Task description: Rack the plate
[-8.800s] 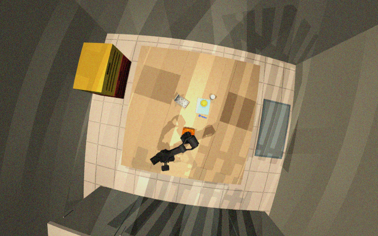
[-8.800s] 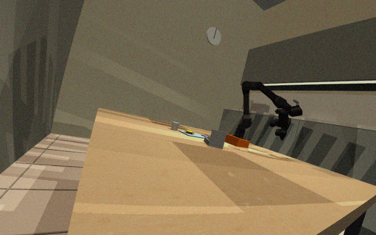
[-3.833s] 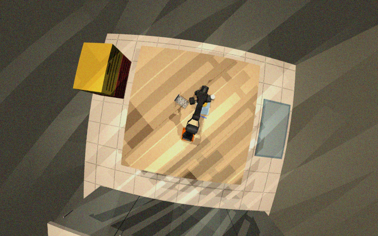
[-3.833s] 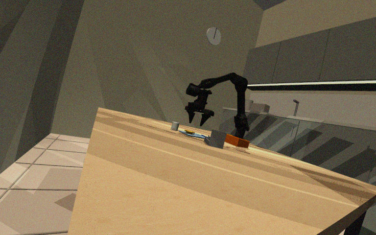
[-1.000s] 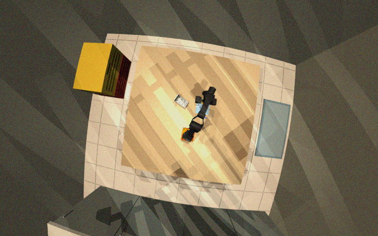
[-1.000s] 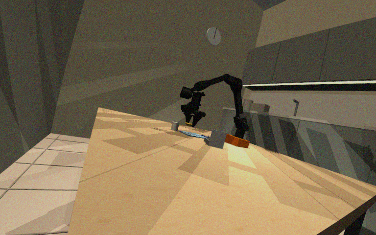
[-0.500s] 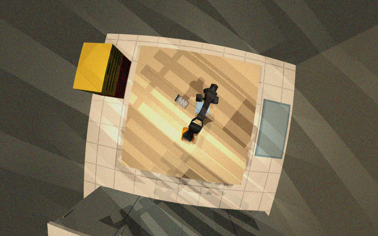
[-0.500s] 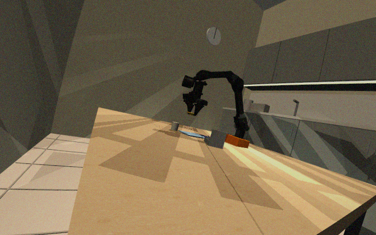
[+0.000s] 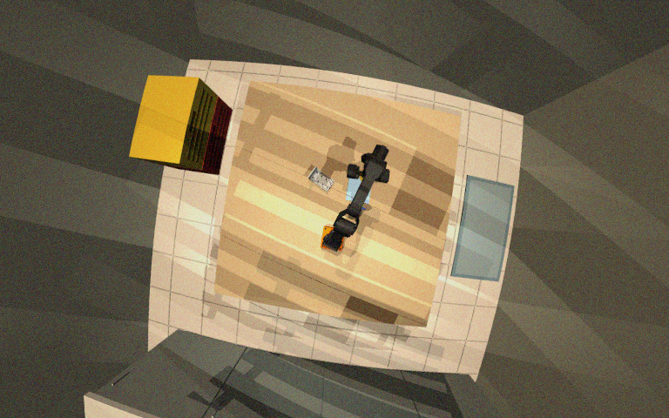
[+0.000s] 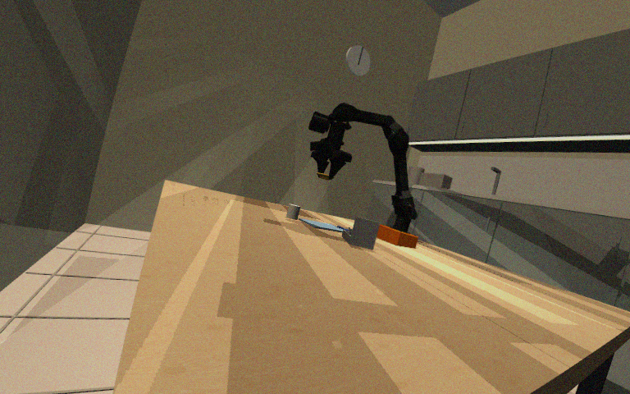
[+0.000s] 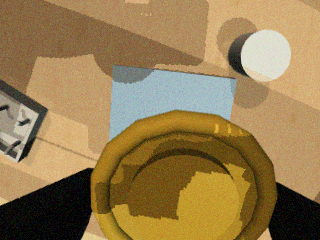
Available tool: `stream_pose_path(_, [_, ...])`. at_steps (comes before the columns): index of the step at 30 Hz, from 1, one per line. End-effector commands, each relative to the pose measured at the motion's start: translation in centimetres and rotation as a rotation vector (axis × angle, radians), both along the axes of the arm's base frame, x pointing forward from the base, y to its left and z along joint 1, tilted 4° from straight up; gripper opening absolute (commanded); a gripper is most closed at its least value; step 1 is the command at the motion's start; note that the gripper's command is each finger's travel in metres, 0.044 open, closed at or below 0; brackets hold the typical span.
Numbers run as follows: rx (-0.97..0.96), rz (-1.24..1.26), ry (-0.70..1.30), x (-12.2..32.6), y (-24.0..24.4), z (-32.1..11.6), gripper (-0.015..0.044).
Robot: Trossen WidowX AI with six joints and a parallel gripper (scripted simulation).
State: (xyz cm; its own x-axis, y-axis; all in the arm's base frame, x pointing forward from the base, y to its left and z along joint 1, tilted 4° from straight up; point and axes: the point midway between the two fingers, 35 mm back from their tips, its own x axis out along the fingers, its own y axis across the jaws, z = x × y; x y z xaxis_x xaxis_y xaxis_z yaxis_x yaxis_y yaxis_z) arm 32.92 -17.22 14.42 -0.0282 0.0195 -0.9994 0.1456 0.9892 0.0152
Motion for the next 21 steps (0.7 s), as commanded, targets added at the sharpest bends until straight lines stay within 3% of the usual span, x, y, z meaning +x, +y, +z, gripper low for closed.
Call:
stream_pose_path(1, [-0.003,-0.023,0.002,-0.1,0.6,0.5,0.0])
stream_pose_path(14, [-0.008,-0.447,0.014,-4.4,12.7,0.7,0.0])
stream_pose_path(21, [-0.009,-0.494,0.015,-5.2,13.8,0.6,0.0])
